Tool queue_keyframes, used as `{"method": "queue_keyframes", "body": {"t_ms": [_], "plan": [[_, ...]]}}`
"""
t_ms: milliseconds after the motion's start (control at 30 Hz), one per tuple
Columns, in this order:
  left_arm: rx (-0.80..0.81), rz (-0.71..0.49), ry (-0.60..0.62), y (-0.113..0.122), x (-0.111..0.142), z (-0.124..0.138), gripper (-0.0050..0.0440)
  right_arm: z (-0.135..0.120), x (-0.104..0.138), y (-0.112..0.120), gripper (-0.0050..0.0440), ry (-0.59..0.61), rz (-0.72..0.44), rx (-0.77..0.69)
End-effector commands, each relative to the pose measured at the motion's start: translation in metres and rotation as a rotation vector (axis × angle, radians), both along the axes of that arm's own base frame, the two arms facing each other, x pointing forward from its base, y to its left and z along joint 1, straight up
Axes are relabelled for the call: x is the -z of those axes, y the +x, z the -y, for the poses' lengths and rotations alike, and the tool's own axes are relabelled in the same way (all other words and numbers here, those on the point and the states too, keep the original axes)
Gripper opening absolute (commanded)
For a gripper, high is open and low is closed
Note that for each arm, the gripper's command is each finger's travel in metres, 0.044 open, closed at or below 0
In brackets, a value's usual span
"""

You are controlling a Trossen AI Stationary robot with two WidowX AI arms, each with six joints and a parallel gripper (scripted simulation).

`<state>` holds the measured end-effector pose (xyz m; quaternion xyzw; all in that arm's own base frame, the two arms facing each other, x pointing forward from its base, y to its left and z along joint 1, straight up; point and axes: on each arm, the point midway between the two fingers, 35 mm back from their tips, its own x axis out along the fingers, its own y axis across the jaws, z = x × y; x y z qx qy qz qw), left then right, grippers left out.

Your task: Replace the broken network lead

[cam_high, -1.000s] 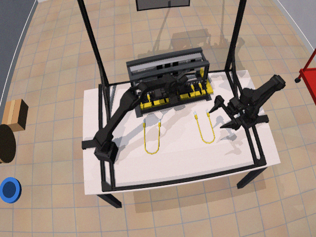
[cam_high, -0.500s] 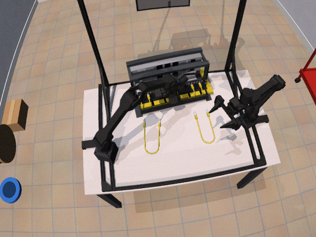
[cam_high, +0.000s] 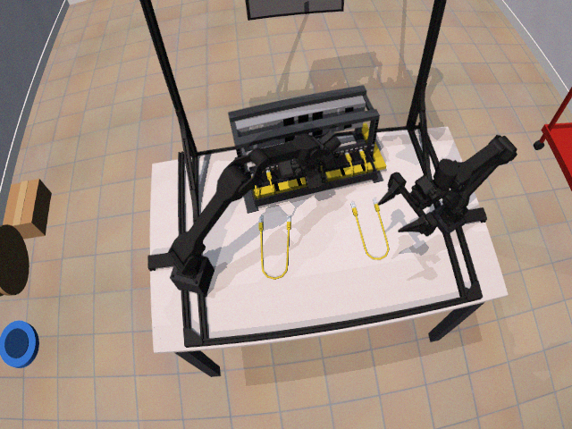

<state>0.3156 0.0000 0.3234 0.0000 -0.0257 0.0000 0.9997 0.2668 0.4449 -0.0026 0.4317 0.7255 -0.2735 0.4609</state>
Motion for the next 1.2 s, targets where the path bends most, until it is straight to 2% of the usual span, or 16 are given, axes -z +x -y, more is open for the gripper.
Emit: {"method": "queue_keyframes", "body": {"t_ms": [0, 1100, 1133, 1167], "plan": [[0.000, 0.000, 0.000, 0.000, 0.000, 0.000, 0.0440, 0.000, 0.000, 0.000, 0.0055, 0.000, 0.000, 0.000], [0.000, 0.000, 0.000, 0.000, 0.000, 0.000, 0.0440, 0.000, 0.000, 0.000, 0.0055, 0.000, 0.000, 0.000], [0.000, 0.000, 0.000, 0.000, 0.000, 0.000, 0.0440, 0.035, 0.000, 0.019, 0.0055, 0.000, 0.000, 0.000], [0.000, 0.000, 0.000, 0.000, 0.000, 0.000, 0.0440, 0.035, 0.000, 0.019, 0.0055, 0.000, 0.000, 0.000]]}}
